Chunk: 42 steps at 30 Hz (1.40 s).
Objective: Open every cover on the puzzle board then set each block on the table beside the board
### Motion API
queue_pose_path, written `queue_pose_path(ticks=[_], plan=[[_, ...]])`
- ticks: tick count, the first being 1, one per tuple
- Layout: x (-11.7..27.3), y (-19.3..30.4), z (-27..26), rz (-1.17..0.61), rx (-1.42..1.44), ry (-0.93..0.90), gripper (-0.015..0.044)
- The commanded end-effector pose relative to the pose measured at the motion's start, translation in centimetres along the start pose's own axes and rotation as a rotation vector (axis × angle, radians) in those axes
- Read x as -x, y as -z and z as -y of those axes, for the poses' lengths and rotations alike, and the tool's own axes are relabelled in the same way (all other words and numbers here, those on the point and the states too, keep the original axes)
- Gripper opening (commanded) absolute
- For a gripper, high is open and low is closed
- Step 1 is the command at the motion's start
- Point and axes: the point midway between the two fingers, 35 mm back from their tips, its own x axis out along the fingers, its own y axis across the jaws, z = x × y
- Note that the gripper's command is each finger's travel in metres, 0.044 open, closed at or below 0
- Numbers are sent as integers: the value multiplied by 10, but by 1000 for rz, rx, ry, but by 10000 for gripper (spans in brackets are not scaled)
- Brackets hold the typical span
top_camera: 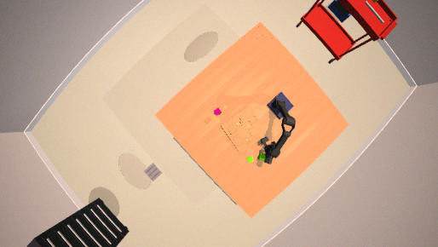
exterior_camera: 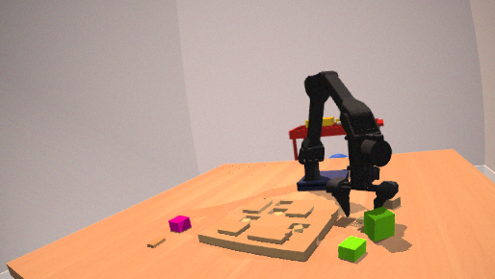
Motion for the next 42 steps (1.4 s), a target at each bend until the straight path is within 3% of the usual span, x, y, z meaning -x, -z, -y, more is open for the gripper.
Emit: queue_pose_path(ticks=[1, 23, 39, 42], plan=[[9, 1, 1, -1, 0, 3, 440], [75, -1, 0, 4, -4, 2, 440], [76, 46, -69, -1, -722, -3, 20], [77, 54, -85, -2, -878, -3, 0]])
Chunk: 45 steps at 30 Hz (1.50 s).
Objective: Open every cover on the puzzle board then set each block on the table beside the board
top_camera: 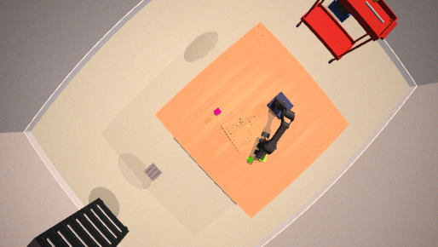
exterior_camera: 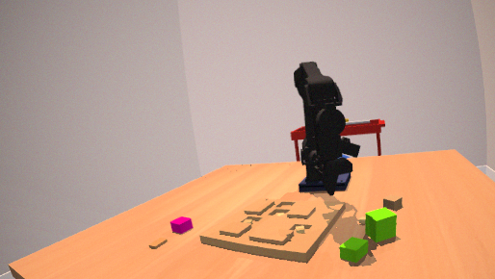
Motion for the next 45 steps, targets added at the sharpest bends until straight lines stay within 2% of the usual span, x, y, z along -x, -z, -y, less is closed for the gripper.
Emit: queue_pose_path(ticks=[1, 24, 33, 42, 45], plan=[[-1, 21, -11, -1, -217, -5, 0], [-3, 123, -90, -15, -1416, -3, 0], [-5, 125, -91, -15, -1439, -3, 0], [-42, 127, -93, -15, -1439, -3, 0], [-42, 127, -93, -15, -1339, -4, 0]])
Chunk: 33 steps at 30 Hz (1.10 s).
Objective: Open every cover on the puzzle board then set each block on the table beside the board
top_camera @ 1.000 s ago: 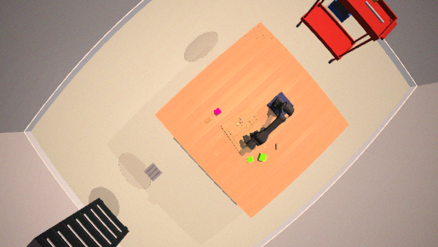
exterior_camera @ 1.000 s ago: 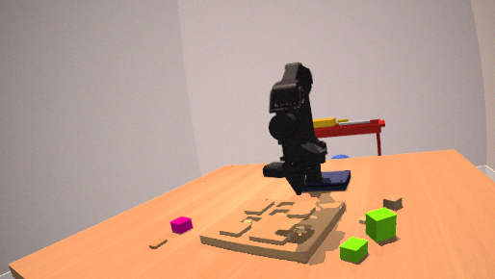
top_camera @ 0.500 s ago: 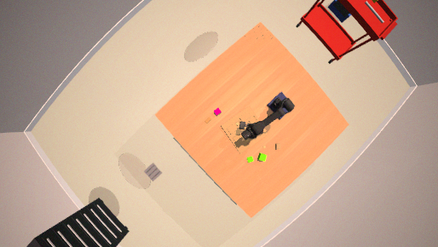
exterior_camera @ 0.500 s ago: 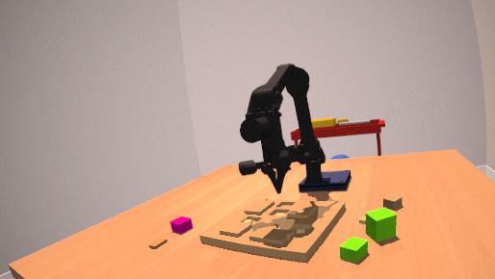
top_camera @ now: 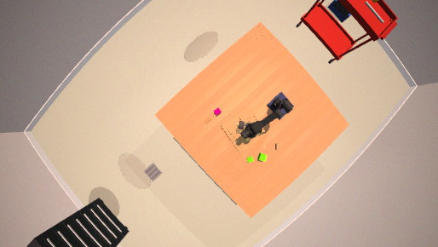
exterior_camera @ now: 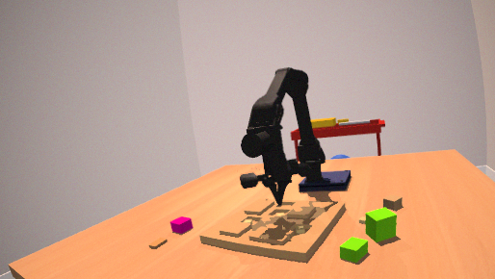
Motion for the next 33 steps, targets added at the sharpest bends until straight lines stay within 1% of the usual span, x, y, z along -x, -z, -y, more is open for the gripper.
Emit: queue_pose_path(ticks=[1, 14, 16, 33], plan=[[-8, 2, 0, -5, 133, 1, 0], [-17, 3, -1, -5, 1393, -3, 0], [-18, 4, -1, -5, 1524, -3, 0], [-26, 4, 0, -5, 1541, -3, 0]])
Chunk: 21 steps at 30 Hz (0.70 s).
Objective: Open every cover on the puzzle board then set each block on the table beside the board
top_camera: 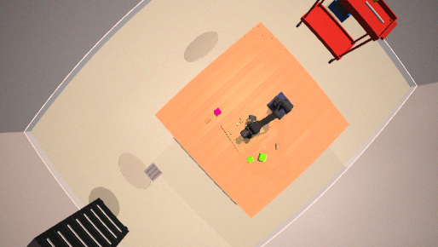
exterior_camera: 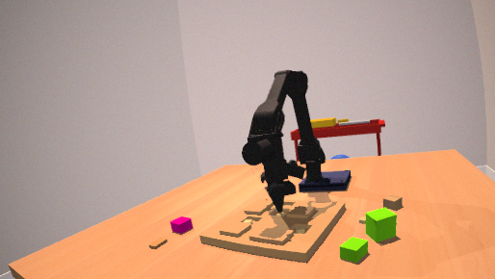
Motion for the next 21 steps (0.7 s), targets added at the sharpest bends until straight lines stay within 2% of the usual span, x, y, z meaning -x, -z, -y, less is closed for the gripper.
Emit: queue_pose_path(ticks=[1, 21], plan=[[-6, -1, -2, 1, 24, -9, 0], [-10, 0, -5, 1, 24, -9, 0]])
